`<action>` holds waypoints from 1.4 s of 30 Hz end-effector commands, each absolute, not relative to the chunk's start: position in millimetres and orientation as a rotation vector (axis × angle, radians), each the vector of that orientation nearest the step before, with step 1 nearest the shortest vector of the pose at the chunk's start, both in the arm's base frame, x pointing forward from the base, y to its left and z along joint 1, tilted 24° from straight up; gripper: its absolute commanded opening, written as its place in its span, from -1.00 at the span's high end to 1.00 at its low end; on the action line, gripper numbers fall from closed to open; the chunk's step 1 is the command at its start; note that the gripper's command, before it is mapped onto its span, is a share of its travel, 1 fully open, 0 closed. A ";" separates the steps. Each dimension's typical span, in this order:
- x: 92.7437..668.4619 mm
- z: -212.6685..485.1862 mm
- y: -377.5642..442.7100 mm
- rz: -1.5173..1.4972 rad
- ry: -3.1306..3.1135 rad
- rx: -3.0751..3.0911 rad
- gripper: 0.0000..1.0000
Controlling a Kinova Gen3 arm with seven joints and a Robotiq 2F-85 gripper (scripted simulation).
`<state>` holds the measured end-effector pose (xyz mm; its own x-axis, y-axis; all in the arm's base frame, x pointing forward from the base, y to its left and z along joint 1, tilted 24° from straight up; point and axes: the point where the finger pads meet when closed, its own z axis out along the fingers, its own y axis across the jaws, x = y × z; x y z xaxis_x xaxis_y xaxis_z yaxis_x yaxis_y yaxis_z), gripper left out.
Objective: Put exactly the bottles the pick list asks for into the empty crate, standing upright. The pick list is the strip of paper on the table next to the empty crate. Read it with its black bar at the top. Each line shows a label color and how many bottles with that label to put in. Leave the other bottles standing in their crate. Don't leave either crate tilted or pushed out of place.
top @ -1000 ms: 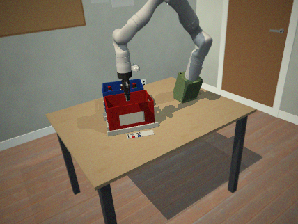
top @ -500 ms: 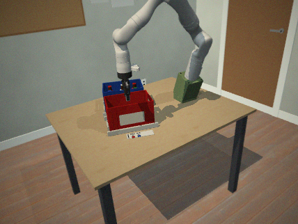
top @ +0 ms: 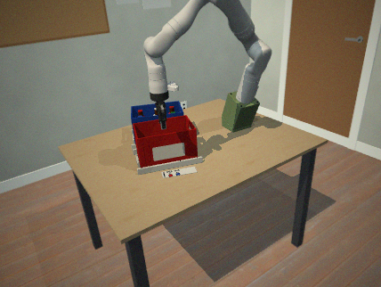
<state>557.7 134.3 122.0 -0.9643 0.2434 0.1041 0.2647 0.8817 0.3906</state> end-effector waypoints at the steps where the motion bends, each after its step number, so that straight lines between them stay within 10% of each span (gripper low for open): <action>1: 558.3 123.1 133.8 -0.634 -2.999 -0.406 -0.34; 42: 539.1 100.5 22.5 -0.629 -2.976 -0.487 -0.34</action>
<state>540.5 34.8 101.9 -0.9481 0.2920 0.1257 0.3179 0.8670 0.3838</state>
